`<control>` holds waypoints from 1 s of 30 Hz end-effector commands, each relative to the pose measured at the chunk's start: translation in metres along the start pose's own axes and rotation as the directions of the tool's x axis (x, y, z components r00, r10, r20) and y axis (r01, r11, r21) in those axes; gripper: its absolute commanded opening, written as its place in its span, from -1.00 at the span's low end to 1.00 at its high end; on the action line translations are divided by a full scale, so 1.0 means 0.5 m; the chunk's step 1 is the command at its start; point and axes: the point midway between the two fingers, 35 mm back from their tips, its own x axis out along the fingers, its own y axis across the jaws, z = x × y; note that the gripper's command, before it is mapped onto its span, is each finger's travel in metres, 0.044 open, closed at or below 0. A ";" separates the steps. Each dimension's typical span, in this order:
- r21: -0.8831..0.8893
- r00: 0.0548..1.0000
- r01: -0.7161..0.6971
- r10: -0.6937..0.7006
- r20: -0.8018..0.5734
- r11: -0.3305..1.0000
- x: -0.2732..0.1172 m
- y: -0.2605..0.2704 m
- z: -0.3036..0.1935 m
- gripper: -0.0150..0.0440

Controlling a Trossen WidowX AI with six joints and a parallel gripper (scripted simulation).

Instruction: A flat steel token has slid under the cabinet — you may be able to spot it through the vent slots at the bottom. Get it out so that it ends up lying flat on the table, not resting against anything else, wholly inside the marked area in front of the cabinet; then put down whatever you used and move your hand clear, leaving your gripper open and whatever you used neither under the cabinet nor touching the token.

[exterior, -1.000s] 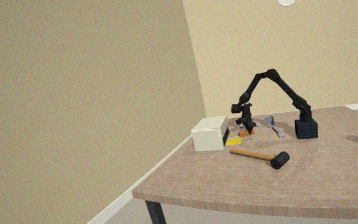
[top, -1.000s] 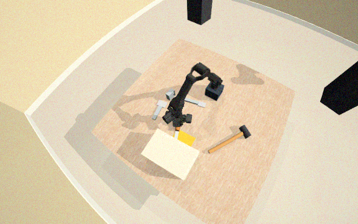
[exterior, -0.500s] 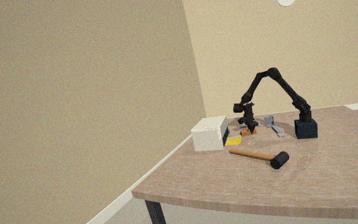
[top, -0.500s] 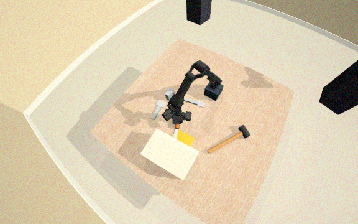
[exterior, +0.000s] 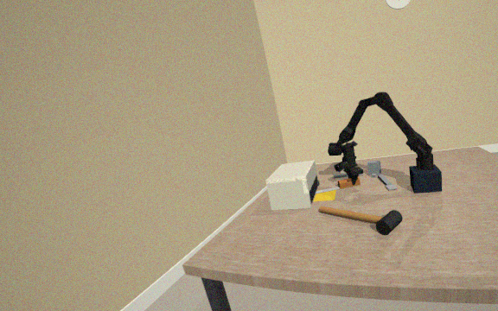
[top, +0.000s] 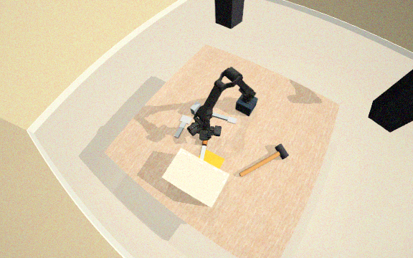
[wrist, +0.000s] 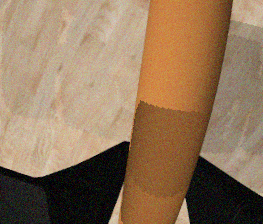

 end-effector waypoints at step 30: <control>0.000 1.000 -0.003 0.003 -0.007 1.000 0.003 -0.006 -0.103 -0.49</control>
